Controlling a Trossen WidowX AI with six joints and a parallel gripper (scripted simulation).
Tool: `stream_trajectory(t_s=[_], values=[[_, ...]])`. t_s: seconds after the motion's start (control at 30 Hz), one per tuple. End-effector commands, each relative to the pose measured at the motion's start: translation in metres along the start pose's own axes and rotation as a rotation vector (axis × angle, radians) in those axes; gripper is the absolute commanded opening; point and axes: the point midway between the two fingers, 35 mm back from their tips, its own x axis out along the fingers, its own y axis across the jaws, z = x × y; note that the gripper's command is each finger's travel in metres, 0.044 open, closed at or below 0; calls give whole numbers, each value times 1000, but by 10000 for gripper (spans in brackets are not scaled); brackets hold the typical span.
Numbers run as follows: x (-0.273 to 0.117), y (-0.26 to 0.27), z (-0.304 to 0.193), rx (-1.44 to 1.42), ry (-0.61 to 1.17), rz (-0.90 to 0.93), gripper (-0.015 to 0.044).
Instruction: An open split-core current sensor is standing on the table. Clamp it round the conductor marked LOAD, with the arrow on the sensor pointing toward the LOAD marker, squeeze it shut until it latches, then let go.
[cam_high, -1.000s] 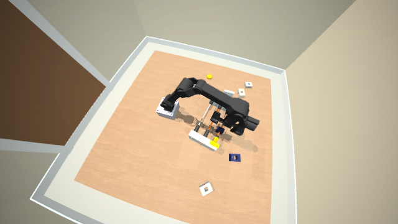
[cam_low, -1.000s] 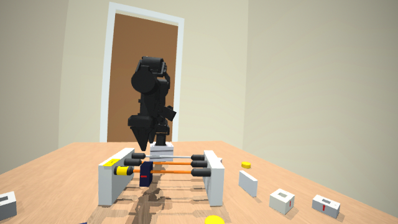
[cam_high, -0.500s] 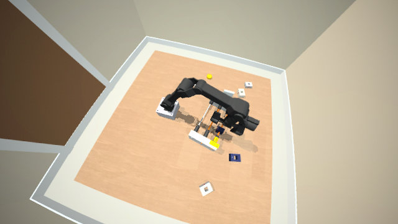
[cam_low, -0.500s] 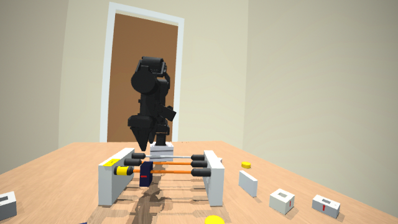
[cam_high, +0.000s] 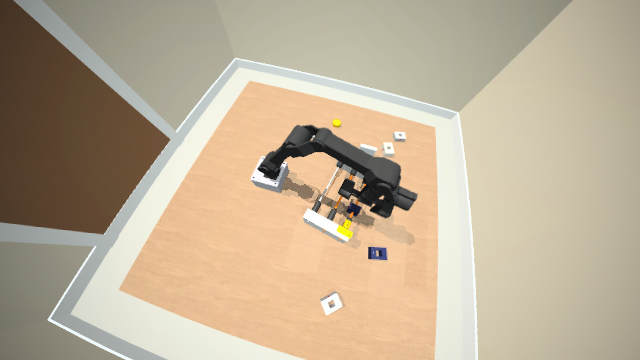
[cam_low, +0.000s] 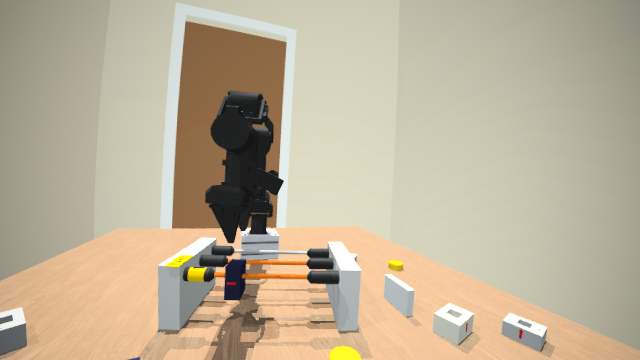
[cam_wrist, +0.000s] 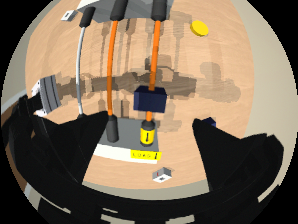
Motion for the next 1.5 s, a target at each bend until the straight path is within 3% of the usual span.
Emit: stream_trajectory(t_s=[0.0, 0.1, 0.6, 1.33, 1.47], values=[[2, 0, 1, -1, -4, 7, 440], [4, 5, -13, 78, -91, -8, 440], [-6, 79, -112, 722, -959, -309, 440], [-4, 77, -114, 721, -943, -302, 440], [2, 61, -99, 633, -804, -223, 440]])
